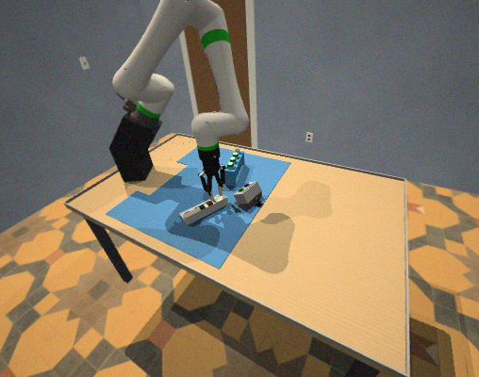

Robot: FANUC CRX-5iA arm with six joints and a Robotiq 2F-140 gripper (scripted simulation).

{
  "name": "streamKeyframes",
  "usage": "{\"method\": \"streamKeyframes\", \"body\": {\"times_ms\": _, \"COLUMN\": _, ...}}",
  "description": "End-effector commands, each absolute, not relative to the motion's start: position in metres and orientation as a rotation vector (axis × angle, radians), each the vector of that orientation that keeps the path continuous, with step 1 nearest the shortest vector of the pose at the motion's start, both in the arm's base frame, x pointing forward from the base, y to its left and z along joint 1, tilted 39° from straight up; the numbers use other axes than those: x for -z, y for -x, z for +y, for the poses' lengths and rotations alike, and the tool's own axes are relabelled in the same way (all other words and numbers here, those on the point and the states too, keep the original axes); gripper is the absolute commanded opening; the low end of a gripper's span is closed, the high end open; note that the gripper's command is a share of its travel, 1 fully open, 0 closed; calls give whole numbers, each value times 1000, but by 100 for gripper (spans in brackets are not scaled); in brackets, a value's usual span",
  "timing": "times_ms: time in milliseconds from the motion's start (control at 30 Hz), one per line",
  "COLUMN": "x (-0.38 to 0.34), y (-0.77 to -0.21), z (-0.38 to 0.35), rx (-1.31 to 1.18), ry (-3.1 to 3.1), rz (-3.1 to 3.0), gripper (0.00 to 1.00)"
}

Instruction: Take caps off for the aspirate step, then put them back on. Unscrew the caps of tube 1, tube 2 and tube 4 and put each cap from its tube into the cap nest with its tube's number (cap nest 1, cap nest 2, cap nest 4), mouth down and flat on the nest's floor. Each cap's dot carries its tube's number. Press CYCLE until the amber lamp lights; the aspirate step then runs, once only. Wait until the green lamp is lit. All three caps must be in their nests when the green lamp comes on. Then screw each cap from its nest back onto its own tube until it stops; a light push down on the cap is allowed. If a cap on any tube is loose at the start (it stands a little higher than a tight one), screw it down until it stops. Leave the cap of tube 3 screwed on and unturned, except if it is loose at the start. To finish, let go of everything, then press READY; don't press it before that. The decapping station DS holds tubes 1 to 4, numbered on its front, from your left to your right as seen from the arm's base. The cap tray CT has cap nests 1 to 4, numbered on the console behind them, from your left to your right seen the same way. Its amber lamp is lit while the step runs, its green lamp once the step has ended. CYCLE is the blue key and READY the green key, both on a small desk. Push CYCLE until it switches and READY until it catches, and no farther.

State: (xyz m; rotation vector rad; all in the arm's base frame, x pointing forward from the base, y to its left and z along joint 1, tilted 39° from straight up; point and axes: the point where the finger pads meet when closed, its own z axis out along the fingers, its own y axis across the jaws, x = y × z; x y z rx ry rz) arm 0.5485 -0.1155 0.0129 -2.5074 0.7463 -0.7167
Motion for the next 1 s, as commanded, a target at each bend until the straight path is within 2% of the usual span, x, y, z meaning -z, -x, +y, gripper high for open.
{"method": "streamKeyframes", "body": {"times_ms": 0, "x": -18, "y": -545, "z": -117, "rx": 716, "ry": 2507, "rz": 747, "gripper": 29}}
{"method": "streamKeyframes", "body": {"times_ms": 967, "x": -117, "y": -471, "z": -149, "rx": 716, "ry": 2507, "rz": 747, "gripper": 29}}
